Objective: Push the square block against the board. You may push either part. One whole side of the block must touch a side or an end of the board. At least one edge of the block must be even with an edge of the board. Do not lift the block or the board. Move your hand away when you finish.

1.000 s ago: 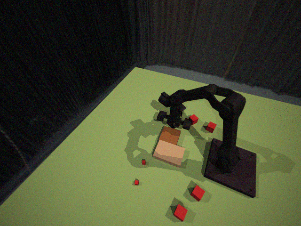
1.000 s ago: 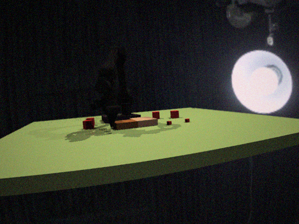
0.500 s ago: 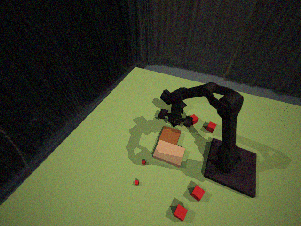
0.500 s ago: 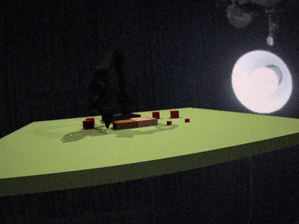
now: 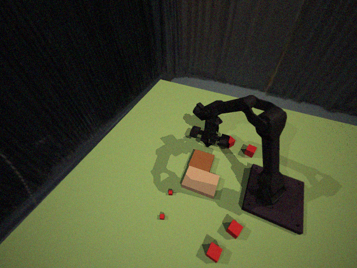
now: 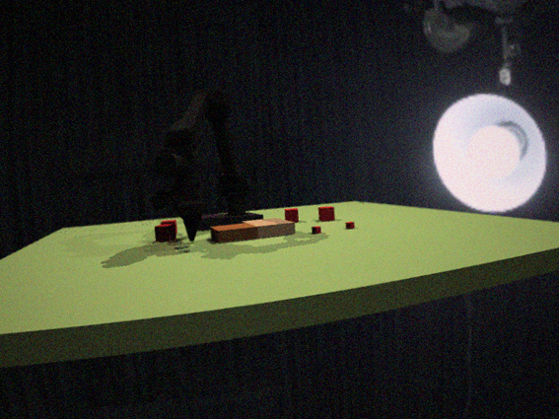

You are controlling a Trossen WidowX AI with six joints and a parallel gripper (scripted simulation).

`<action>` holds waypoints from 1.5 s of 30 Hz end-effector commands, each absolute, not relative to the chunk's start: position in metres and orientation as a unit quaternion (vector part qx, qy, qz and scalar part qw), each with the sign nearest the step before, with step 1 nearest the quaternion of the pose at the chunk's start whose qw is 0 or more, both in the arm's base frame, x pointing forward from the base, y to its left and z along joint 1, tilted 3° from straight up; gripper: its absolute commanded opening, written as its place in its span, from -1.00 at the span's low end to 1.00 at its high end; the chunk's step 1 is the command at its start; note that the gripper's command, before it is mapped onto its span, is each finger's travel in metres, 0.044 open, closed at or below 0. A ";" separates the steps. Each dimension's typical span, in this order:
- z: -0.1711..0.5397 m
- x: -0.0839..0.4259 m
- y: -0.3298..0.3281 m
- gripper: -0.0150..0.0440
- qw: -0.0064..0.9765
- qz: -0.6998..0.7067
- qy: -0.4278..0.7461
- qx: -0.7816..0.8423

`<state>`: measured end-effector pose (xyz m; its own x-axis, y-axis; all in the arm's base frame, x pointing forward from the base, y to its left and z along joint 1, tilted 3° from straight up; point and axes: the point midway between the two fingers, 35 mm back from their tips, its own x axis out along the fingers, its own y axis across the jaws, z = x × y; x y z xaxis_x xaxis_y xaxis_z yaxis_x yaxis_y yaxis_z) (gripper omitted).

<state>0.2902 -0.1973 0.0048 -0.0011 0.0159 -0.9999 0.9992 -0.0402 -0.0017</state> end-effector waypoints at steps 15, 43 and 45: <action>0.059 0.303 -0.187 -0.49 0.529 -0.465 0.527 0.476; 0.063 0.359 -0.109 -0.49 0.687 -0.166 0.683 0.183; 0.064 0.362 -0.103 -0.49 0.693 -0.142 0.689 0.160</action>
<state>0.3565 -0.1117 0.0619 0.0068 0.0190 -0.9998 0.5006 0.8655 0.0198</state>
